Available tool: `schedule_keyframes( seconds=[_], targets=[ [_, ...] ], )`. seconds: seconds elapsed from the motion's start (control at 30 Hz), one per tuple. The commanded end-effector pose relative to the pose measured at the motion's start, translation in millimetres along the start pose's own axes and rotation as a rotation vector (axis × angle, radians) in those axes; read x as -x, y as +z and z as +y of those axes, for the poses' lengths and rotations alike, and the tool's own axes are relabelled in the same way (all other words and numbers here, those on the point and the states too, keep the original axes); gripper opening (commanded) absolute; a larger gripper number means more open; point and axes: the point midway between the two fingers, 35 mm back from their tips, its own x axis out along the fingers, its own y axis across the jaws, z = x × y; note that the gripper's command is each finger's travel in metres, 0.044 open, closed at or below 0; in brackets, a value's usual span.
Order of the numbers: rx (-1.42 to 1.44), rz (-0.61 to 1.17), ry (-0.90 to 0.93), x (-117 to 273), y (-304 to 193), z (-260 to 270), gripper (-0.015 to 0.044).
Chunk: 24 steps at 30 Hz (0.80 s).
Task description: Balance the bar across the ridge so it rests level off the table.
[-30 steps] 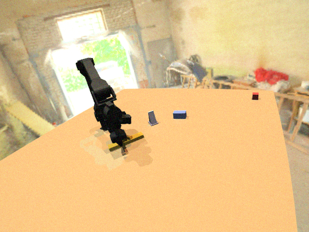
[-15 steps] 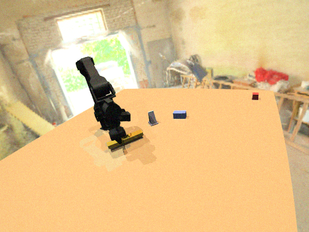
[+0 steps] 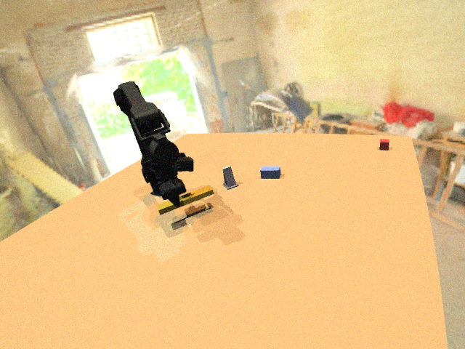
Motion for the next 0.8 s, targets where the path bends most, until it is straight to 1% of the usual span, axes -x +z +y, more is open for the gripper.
schedule_keyframes(
  seconds=[0.0, 0.77],
  targets=[
    [0.002, 0.002, -0.009, 12, 0, -1, 0.0000],
    [0.009, 0.005, -0.009, 66, -1, 6, 0.0000]
  ],
)
